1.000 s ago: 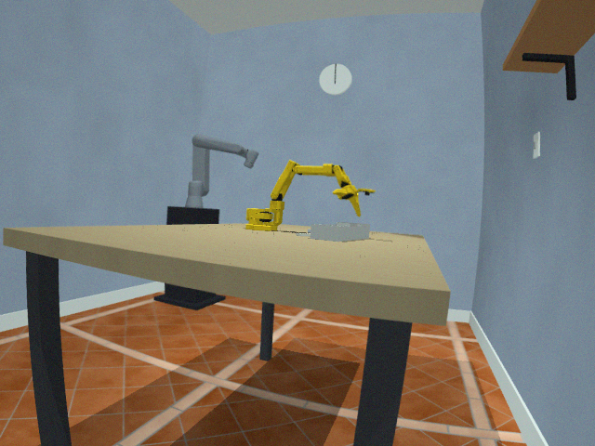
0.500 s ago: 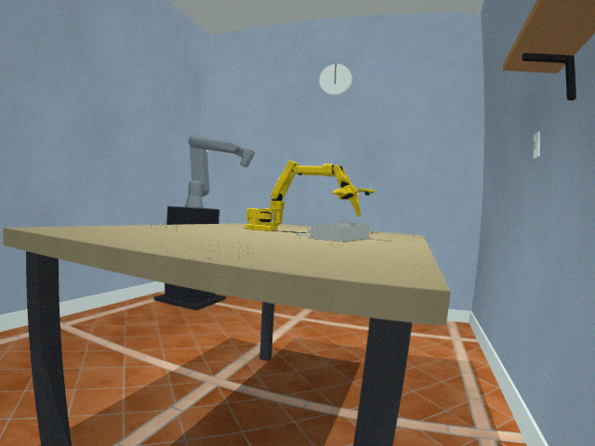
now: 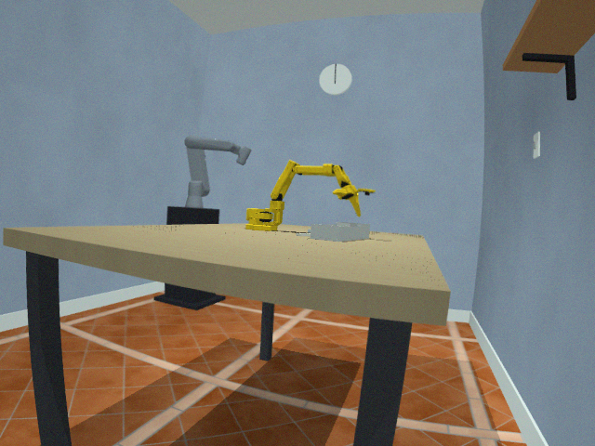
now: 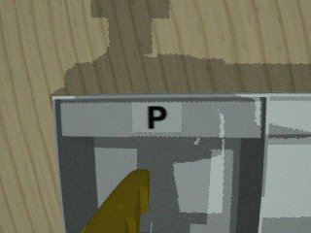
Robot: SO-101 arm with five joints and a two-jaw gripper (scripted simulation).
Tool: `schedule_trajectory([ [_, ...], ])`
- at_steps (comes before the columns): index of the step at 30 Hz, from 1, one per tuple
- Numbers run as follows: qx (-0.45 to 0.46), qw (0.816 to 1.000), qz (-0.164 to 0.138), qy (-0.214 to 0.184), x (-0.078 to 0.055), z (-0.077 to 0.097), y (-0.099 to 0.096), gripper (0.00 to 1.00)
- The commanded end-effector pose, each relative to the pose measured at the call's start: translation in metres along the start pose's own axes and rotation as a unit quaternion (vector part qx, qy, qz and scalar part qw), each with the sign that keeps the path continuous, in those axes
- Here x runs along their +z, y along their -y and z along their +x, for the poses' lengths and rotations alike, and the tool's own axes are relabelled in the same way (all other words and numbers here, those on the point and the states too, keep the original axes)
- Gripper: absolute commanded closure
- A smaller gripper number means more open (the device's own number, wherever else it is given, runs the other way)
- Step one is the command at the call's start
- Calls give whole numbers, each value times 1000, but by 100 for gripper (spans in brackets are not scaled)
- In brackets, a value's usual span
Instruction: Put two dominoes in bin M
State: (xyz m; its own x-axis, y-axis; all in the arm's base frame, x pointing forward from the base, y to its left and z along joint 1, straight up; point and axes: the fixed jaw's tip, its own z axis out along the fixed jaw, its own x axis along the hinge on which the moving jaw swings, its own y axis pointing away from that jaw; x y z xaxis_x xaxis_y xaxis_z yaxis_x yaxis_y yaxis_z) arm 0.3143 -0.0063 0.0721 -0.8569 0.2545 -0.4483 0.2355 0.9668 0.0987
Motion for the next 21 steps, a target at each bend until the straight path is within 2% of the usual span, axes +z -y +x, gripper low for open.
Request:
schedule_trajectory([
  [1, 0, 999, -12, 41, -16, -13, -6, 0],
  [9, 0, 999, -14, 47, -20, -15, -7, 0],
  [18, 0, 995, -25, 94, -44, -28, -10, 0],
  [21, 0, 995, -26, 101, -48, -30, -10, 0],
])
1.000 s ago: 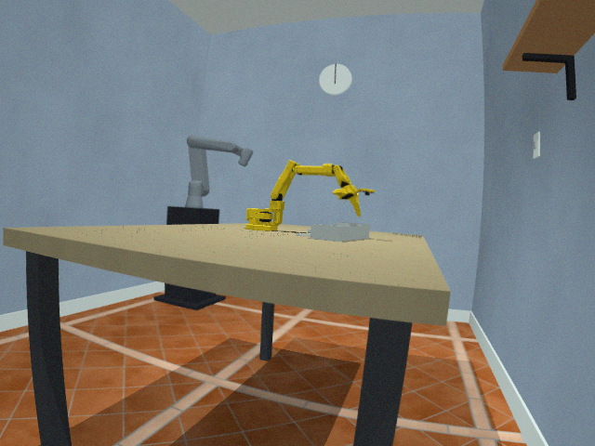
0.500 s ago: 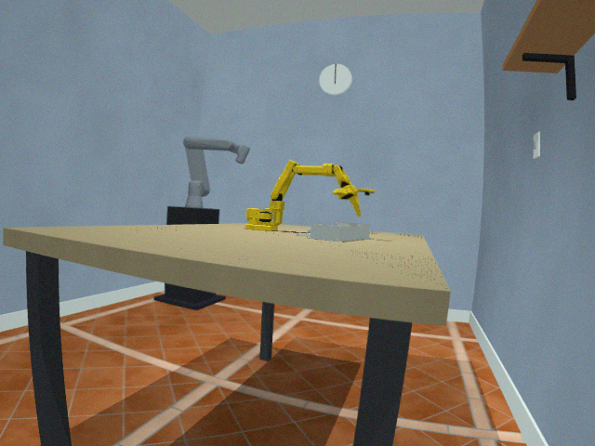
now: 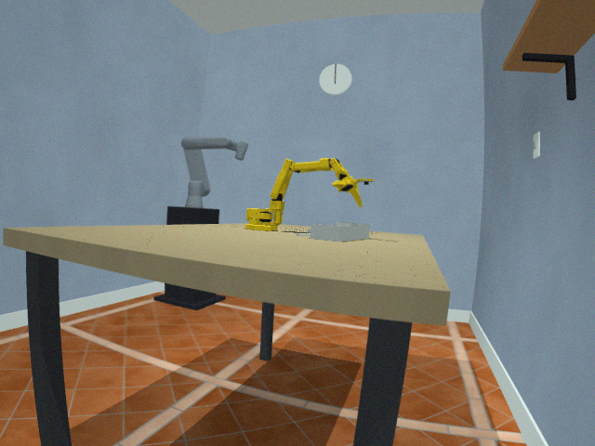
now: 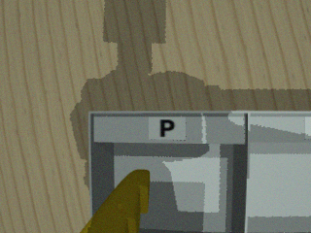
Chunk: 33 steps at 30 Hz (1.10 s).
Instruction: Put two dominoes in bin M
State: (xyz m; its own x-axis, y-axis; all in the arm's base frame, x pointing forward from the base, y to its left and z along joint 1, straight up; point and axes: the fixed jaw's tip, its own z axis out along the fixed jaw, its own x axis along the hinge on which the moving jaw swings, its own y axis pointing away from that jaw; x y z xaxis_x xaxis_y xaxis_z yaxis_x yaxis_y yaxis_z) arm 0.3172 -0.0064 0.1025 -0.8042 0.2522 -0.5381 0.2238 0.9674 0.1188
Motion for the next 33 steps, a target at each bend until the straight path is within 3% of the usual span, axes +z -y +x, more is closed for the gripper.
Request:
schedule_trajectory([
  [1, 0, 998, -16, 55, -24, -18, -7, 0],
  [9, 0, 995, -24, 92, -43, -28, -10, 0],
  [20, -9, 996, -25, 89, -44, -26, -11, 1],
  [25, -81, 996, -28, 38, -38, -1, -22, 12],
  [29, -188, 981, -36, -36, -34, 36, -35, 27],
  [30, -218, 974, -40, -56, -34, 47, -37, 27],
  [33, -219, 973, -40, -57, -34, 47, -37, 31],
])
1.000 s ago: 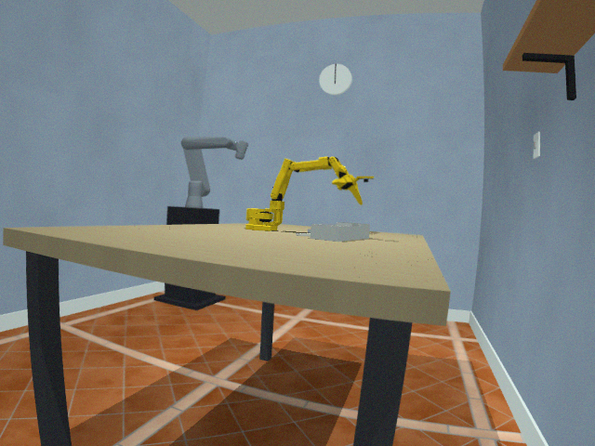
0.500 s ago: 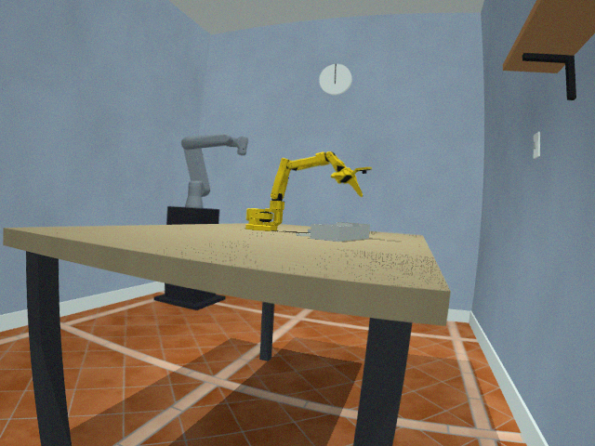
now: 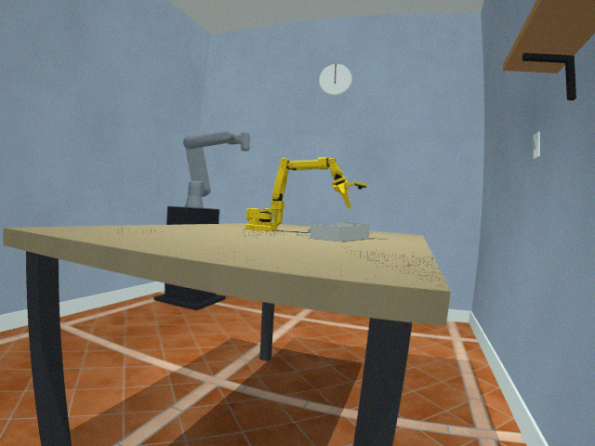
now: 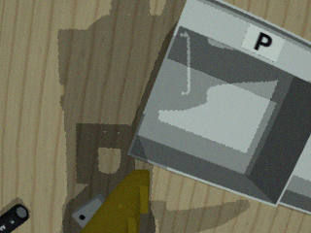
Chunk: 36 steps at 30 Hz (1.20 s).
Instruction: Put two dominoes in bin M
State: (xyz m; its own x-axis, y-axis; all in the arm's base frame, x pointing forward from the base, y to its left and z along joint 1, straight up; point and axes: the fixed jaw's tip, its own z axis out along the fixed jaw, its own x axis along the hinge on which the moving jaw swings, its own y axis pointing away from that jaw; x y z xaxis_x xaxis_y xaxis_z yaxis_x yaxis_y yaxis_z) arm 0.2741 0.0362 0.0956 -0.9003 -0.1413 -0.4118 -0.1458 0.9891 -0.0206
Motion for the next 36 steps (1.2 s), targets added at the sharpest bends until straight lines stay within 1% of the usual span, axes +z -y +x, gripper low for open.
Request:
schedule_trajectory([
  [1, -57, 998, -10, 4, -13, 7, -13, 36],
  [3, -121, 992, -23, -37, -10, 26, -25, 44],
  [4, -149, 987, -29, -56, -9, 35, -29, 44],
  [5, -152, 986, -30, -57, -9, 36, -29, 49],
  [9, -252, 959, -55, -119, -9, 67, -43, 63],
  [11, -284, 947, -63, -139, -10, 78, -46, 67],
  [13, -303, 938, -69, -151, -11, 84, -48, 70],
  [15, -311, 935, -71, -156, -11, 87, -49, 71],
  [36, -313, 934, -72, -156, -11, 87, -49, 71],
])
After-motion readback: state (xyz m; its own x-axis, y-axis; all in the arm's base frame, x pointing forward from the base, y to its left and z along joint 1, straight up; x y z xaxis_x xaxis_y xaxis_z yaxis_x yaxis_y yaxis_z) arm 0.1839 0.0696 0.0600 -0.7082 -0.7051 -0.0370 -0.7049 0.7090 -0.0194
